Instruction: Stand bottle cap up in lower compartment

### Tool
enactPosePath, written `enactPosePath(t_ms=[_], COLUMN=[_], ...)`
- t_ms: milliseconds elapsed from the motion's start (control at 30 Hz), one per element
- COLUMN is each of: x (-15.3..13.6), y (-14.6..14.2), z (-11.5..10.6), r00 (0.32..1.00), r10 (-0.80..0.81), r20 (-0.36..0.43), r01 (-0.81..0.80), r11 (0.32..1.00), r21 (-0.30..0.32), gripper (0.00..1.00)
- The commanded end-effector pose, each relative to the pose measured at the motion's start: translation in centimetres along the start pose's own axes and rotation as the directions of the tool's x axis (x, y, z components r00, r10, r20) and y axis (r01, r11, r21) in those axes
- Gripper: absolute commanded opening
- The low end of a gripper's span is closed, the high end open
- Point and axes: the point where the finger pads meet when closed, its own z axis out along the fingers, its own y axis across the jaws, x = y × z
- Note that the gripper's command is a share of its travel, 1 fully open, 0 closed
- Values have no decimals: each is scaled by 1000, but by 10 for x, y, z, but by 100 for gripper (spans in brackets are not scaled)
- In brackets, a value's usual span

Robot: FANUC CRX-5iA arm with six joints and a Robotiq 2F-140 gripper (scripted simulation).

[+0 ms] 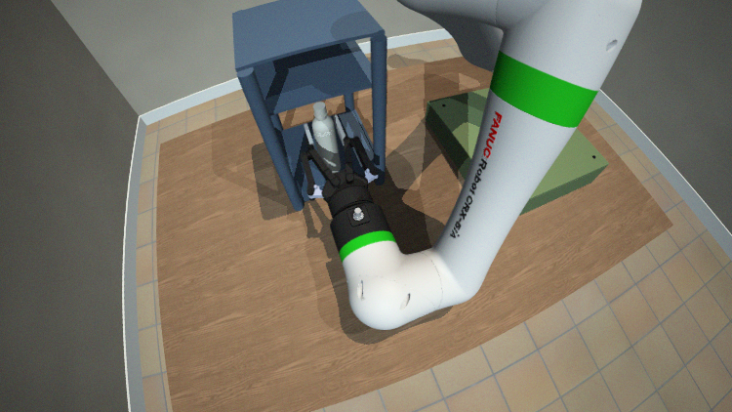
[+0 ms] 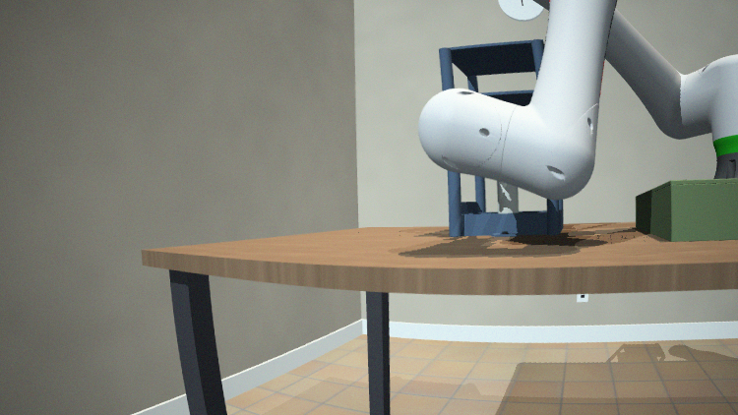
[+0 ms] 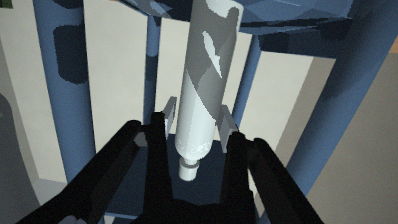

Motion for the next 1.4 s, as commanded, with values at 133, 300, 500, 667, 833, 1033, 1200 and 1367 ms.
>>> enactPosePath(t_ms=[133, 300, 500, 667, 833, 1033, 1200, 1367], x=[0, 0, 0, 0, 0, 0, 0, 0], y=[0, 0, 0, 0, 0, 0, 0, 0], z=[0, 0, -1, -2, -4, -6, -9, -13], r00=[1000, 1000, 1000, 1000, 1000, 1000, 1000, 1000], r10=[0, 0, 0, 0, 0, 0, 0, 0], r20=[0, 0, 0, 0, 0, 0, 0, 0], r01=[0, 0, 0, 0, 0, 0, 0, 0], r11=[1000, 1000, 1000, 1000, 1000, 1000, 1000, 1000], r21=[0, 0, 0, 0, 0, 0, 0, 0], gripper=[38, 38, 38, 38, 38, 38, 38, 38])
